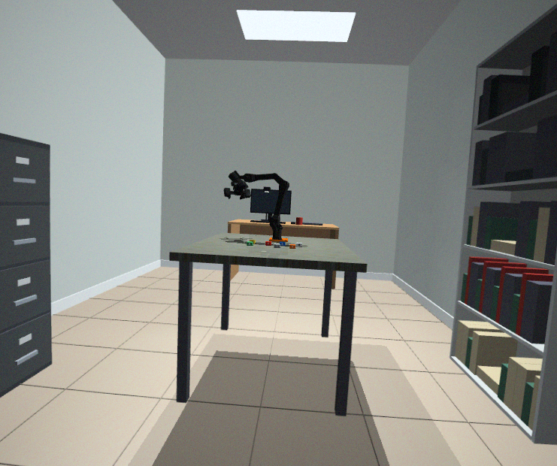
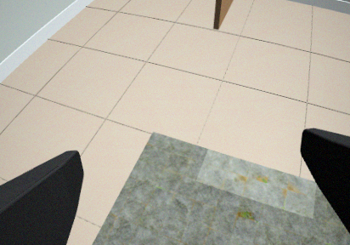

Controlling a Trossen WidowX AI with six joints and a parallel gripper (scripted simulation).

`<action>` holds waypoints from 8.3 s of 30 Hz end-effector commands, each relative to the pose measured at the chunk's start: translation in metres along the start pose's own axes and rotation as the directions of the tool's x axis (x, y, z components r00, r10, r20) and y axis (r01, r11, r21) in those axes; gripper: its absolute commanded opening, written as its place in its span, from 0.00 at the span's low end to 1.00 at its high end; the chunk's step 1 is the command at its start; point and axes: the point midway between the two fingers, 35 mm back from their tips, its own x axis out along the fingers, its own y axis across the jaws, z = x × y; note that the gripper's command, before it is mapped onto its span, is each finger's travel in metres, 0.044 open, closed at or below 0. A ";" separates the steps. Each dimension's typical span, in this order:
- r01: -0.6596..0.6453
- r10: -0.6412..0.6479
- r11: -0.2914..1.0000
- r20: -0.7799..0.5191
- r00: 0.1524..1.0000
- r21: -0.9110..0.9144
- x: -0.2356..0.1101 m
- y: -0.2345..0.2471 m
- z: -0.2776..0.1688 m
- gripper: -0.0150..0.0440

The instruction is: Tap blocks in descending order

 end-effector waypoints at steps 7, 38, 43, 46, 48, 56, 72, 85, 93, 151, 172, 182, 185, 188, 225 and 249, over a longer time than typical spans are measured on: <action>-0.542 0.340 0.495 -0.423 0.840 -0.679 -0.107 0.101 -0.135 0.93; -0.388 0.013 -0.894 -0.880 0.475 -0.222 -0.309 0.017 -0.319 0.93; -0.388 0.013 -0.894 -0.880 0.475 -0.222 -0.309 0.017 -0.319 0.93; -0.388 0.012 -0.894 -0.880 0.474 -0.221 -0.316 0.012 -0.323 0.93; -0.390 0.010 -0.894 -0.881 0.472 -0.219 -0.332 -0.003 -0.332 0.93; -0.394 0.003 -0.894 -0.884 0.467 -0.211 -0.379 -0.068 -0.357 0.93; -0.394 0.003 -0.894 -0.884 0.467 -0.211 -0.379 -0.068 -0.357 0.93; -0.398 -0.005 -0.894 -0.885 0.466 -0.204 -0.385 -0.150 -0.361 0.93; -0.398 -0.005 -0.894 -0.885 0.466 -0.204 -0.385 -0.150 -0.361 0.93; -0.401 -0.006 -0.894 -0.891 0.455 -0.199 -0.503 -0.152 -0.419 0.93; -0.397 0.003 -0.894 -0.889 0.458 -0.207 -0.473 -0.071 -0.405 0.93; -0.397 0.003 -0.894 -0.889 0.458 -0.207 -0.473 -0.071 -0.405 0.93; -0.397 0.003 -0.894 -0.889 0.458 -0.207 -0.473 -0.071 -0.405 0.93; -0.397 0.003 -0.894 -0.889 0.458 -0.207 -0.473 -0.071 -0.405 0.93; -0.389 0.015 -0.894 -0.884 0.467 -0.221 -0.389 0.050 -0.360 0.93; -0.389 0.015 -0.894 -0.884 0.467 -0.221 -0.350 0.051 -0.432 0.29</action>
